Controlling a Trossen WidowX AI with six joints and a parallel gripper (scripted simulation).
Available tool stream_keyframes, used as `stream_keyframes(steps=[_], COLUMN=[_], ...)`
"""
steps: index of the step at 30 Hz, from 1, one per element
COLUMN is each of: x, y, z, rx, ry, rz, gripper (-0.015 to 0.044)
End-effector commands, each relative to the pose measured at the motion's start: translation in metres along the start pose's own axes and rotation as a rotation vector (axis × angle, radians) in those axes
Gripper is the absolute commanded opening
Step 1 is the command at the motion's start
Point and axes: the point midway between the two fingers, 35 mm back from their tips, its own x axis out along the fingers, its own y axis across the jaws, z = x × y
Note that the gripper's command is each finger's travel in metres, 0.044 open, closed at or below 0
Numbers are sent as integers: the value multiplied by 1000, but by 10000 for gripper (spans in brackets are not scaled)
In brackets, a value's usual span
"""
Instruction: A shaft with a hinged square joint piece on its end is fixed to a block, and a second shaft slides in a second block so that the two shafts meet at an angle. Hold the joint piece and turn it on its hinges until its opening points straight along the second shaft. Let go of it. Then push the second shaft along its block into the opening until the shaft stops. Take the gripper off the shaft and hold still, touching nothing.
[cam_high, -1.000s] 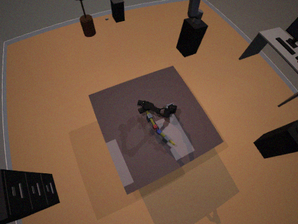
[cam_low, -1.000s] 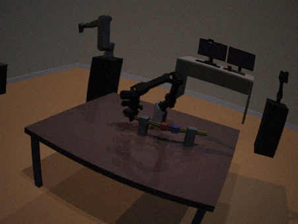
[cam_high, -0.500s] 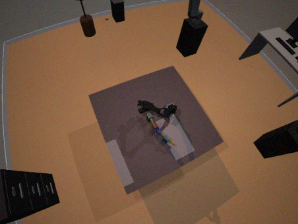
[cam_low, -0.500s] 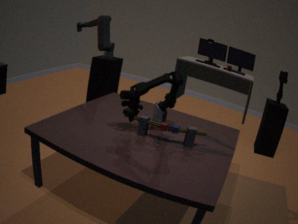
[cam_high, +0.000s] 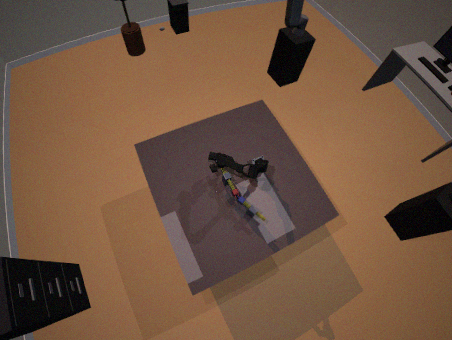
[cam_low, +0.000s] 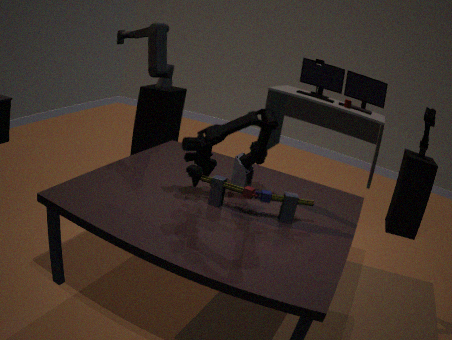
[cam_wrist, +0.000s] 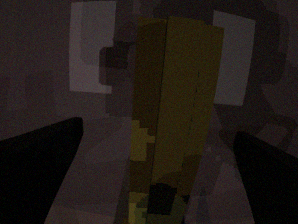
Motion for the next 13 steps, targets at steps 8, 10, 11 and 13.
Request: stream_keyframes(steps=[8,10,11,13], x=[-20,-29,-29,-32], y=[0,0,0,0], z=[0,0,0,0], rx=[0,0,0,1], ry=[6,10,10,10], rz=[3,5,5,5], gripper=[440,440,440,440])
